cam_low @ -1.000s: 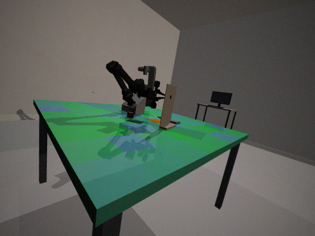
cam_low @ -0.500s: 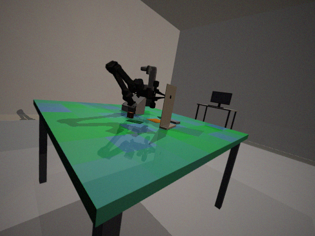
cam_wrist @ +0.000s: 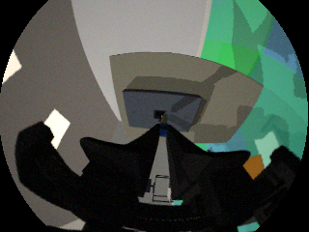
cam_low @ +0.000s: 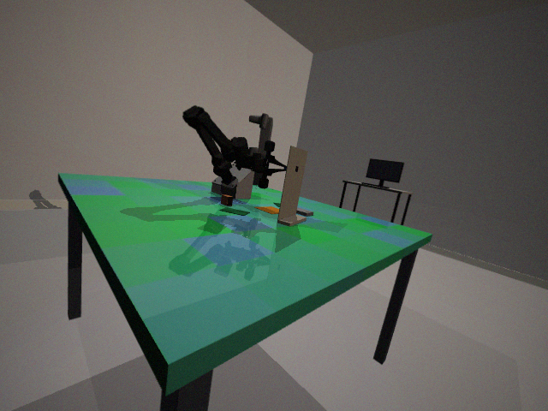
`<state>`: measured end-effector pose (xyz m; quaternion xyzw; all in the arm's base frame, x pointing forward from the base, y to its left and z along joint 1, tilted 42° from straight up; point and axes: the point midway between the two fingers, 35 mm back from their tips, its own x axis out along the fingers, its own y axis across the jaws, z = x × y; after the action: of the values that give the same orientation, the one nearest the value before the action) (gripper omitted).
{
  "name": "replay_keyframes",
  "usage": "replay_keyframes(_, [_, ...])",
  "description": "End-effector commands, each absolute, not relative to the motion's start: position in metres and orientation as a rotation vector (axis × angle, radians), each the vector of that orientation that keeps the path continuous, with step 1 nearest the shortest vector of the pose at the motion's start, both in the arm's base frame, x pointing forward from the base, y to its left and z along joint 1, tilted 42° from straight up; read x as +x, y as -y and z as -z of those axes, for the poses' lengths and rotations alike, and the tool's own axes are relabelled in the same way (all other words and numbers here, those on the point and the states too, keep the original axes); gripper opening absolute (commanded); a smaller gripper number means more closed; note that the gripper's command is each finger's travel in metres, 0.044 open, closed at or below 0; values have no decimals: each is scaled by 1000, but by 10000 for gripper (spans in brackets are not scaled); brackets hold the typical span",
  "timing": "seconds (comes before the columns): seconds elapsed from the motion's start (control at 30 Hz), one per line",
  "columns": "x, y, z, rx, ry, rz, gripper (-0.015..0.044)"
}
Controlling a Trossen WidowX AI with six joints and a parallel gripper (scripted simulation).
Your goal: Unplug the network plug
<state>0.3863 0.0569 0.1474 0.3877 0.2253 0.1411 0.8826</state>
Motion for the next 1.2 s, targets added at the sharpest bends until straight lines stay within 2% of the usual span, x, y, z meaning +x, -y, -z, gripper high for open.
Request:
replay_keyframes(0.0, [382, -57, -149, 804, -468, -301, 0])
replay_keyframes(1.17, [365, -52, -152, 804, -469, -301, 0])
